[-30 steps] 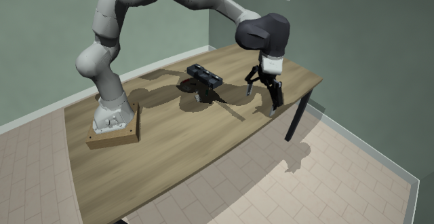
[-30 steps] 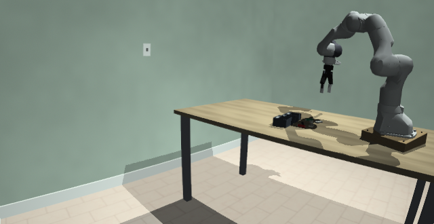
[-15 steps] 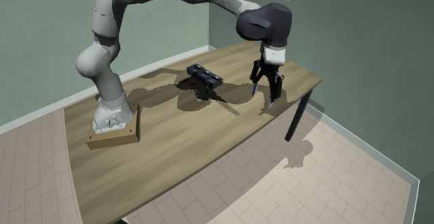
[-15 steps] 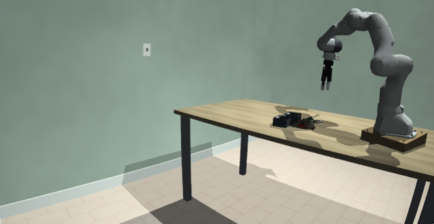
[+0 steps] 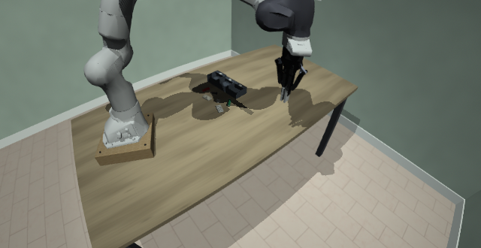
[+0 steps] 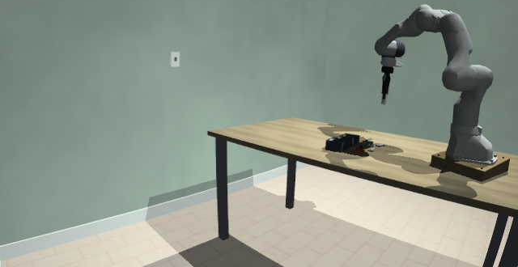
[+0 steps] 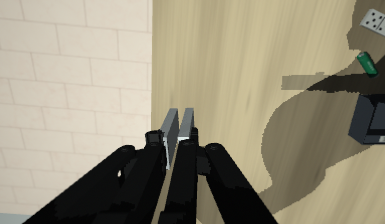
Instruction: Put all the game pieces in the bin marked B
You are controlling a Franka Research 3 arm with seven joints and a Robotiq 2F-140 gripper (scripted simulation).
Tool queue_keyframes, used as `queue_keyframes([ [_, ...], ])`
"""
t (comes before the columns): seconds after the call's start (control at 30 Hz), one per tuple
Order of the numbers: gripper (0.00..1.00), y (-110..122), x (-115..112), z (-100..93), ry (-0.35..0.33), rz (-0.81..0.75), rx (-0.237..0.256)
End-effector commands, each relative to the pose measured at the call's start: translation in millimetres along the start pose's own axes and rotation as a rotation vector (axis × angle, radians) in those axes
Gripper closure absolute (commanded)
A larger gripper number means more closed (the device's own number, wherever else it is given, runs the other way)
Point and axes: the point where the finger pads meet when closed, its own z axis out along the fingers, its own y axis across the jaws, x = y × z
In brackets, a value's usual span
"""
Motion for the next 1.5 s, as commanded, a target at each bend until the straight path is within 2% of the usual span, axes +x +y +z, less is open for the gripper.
queue_keyframes([
  [0.0, 0.95, 8, -3, -2.3, -0.004, -0.157, 0.009],
  [0.03, 0.95, 16, -6, -2.7, -0.002, -0.176, 0.007],
  [0.17, 0.95, 16, -6, -2.7, -0.003, -0.248, 0.010],
  [0.23, 0.95, 32, -10, -3.4, 0.001, -0.289, 0.007],
  [0.37, 0.95, 32, -10, -3.4, 0.002, -0.325, 0.008],
  [0.43, 0.95, 47, -15, -4.0, 0.005, -0.392, 0.007],
  [0.57, 0.95, 47, -15, -4.0, 0.003, -0.466, 0.008],
  [0.63, 0.95, 63, -18, -4.5, 0.008, -0.501, 0.006],
  [0.77, 0.95, 63, -18, -4.5, 0.007, -0.574, 0.007],
  [0.83, 0.95, 79, -21, -4.8, 0.011, -0.610, 0.005],
  [0.93, 0.95, 79, -21, -4.8, 0.012, -0.627, 0.004],
  [0.97, 0.95, 79, -21, -4.8, 0.010, -0.677, 0.006],
  [1.03, 0.95, 95, -24, -5.1, 0.014, -0.711, 0.003],
  [1.2, 0.95, 95, -24, -5.1, 0.013, -0.795, 0.005],
  [1.27, 0.95, 111, -26, -5.2, 0.017, -0.834, 0.002],
  [1.4, 0.95, 111, -26, -5.2, 0.016, -0.904, 0.003],
  [1.47, 0.95, 119, -27, -5.2, 0.018, -0.922, 0.001],
])
